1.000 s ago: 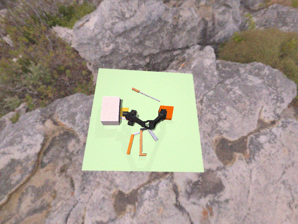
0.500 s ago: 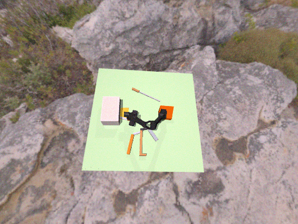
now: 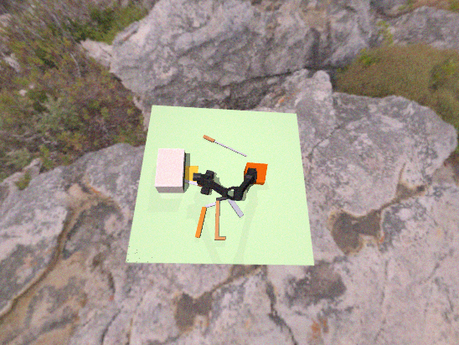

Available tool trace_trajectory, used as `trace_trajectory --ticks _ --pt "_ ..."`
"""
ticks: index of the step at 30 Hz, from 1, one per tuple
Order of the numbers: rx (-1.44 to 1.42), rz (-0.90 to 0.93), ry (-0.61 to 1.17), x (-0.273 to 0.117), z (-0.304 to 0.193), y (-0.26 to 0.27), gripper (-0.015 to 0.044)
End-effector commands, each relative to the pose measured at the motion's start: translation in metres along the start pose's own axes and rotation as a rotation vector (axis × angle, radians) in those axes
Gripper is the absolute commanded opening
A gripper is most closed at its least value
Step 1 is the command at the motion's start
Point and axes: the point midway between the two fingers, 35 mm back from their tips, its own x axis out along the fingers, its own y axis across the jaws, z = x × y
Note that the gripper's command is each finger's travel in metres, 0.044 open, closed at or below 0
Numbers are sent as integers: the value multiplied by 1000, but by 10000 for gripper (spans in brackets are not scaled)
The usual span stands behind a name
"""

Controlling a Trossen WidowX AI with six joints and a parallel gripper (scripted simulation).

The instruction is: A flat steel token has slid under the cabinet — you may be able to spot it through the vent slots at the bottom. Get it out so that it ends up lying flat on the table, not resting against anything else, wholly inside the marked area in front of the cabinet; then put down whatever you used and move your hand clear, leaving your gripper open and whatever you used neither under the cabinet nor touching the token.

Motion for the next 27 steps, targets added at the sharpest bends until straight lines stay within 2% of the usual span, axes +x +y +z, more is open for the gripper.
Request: trace_trajectory --ticks 1,27 --pt "7 -1 4 1 -7 -1 0" --pt "9 -1 5 1 -36 1 0"
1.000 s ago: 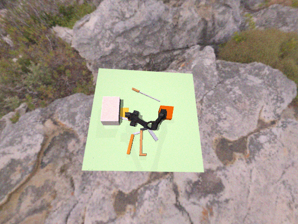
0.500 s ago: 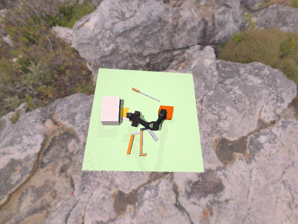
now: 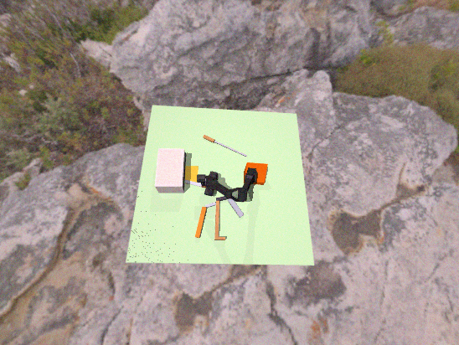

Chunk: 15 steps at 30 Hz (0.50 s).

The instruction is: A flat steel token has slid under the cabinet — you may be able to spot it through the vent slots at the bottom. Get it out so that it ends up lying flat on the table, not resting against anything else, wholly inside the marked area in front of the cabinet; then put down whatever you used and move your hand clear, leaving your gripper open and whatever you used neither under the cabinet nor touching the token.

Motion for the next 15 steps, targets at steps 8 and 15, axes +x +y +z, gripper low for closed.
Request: trace_trajectory --ticks 8,15 --pt "8 -1 4 1 -15 0 0" --pt "8 -1 5 1 -24 0 0"
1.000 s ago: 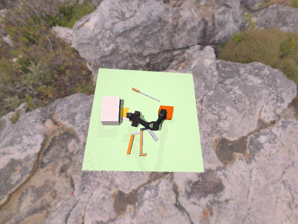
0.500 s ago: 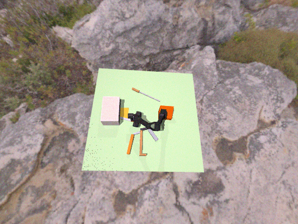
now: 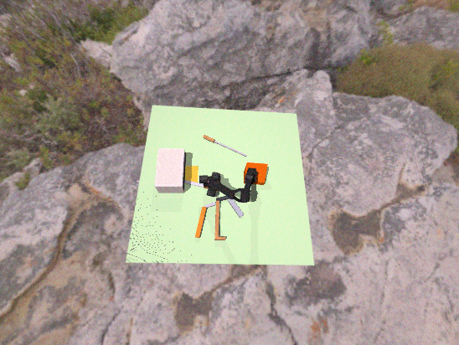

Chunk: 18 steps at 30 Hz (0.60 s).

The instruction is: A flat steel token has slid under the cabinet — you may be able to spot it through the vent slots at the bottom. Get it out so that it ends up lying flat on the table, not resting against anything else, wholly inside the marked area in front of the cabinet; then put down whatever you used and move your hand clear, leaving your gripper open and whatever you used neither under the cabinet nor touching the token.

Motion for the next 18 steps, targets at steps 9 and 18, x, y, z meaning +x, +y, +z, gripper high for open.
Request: trace_trajectory --ticks 9,18 --pt "8 -1 5 1 -17 0 0" --pt "9 -1 5 1 -28 1 0"
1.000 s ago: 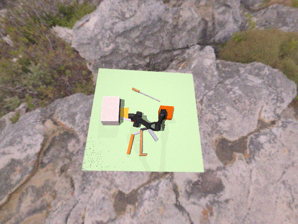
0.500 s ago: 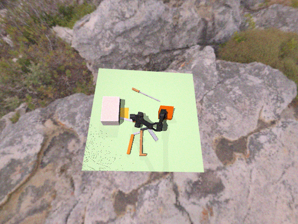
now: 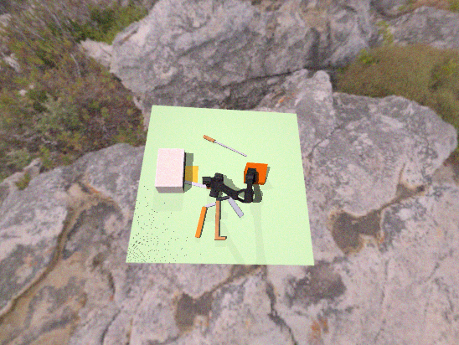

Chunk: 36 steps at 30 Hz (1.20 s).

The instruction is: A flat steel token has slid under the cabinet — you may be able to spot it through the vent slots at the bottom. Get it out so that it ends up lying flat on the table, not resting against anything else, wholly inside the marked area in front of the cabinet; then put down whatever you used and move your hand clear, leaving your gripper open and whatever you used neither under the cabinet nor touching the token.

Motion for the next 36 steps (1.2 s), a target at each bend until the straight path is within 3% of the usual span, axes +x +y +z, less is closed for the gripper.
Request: trace_trajectory --ticks 1,36 --pt "8 -1 5 1 -8 -1 0" --pt "8 -1 5 1 -44 3 0"
